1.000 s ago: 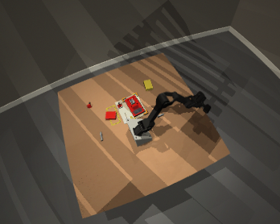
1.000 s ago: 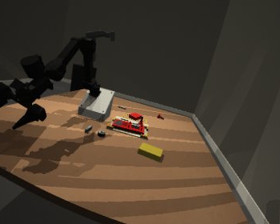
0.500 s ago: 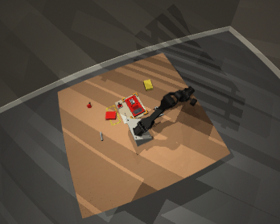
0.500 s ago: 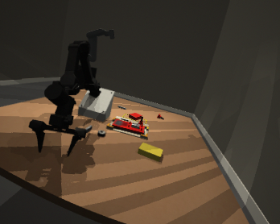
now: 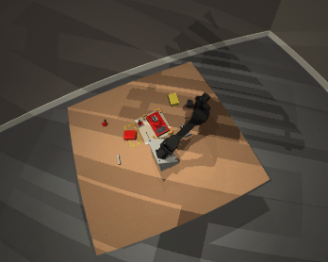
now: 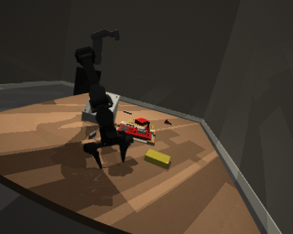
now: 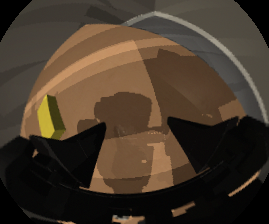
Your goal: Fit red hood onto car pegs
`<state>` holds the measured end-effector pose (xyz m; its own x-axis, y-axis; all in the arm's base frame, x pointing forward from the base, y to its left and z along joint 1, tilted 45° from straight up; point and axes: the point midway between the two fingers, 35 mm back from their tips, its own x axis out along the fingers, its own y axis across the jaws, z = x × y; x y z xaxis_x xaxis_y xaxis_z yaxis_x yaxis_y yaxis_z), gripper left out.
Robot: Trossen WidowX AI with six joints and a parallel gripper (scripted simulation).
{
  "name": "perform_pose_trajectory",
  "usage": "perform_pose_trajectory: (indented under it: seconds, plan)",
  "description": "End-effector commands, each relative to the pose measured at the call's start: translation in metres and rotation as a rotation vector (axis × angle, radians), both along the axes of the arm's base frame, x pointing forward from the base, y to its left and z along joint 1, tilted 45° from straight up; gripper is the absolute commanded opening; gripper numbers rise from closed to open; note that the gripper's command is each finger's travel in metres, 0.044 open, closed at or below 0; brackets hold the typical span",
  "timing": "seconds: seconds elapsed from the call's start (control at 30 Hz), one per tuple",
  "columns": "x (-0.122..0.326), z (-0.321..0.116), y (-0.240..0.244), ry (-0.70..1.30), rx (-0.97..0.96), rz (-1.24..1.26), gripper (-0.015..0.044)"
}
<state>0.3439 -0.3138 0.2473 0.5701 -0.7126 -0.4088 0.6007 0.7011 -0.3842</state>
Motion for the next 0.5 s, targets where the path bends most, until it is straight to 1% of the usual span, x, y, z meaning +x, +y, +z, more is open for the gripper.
perform_pose_trajectory:
  seconds: [0.0,0.07,0.2,0.47]
  plan:
    - [0.025,-0.027,0.028,0.09,0.035,0.07,0.044]
    - [0.037,-0.042,0.045,0.14,0.05,0.111,0.044]
    - [0.052,-0.054,0.079,0.138,0.112,0.172,0.044]
    - [0.08,-0.116,0.148,0.35,0.155,0.311,0.044]
